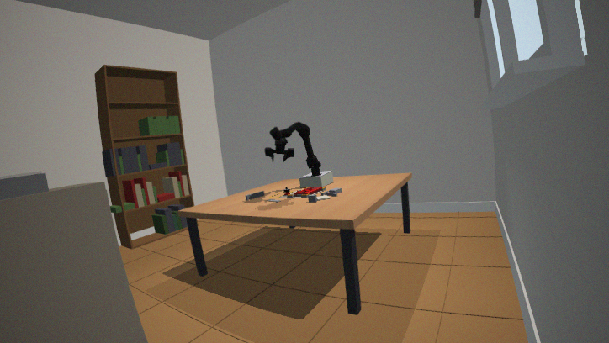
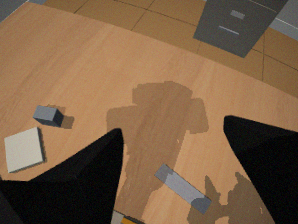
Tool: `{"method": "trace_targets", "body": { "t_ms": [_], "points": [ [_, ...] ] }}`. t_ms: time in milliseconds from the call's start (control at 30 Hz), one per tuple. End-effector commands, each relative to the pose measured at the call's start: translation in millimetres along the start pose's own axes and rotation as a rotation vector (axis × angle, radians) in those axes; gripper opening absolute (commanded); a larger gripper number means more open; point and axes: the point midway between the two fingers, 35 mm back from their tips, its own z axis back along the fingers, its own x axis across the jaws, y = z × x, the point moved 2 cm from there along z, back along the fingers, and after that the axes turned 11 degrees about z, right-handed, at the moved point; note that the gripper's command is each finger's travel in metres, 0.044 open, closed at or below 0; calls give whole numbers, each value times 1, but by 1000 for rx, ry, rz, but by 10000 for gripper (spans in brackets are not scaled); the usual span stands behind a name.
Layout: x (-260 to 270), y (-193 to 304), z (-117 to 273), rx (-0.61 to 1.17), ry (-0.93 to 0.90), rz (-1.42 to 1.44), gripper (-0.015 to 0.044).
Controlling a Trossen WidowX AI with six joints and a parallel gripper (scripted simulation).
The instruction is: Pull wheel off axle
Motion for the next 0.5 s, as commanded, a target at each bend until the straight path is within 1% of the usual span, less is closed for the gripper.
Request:
{"method": "trace_targets", "body": {
  "t_ms": [0, 200, 400, 467],
  "points": [
    [8, 36, -7, 146, -32, -110, 300],
    [27, 100, -7, 425, -81, -298, 300],
    [52, 163, 9, 740, -109, -478, 300],
    [57, 175, 15, 811, -111, -513, 300]
  ]
}}
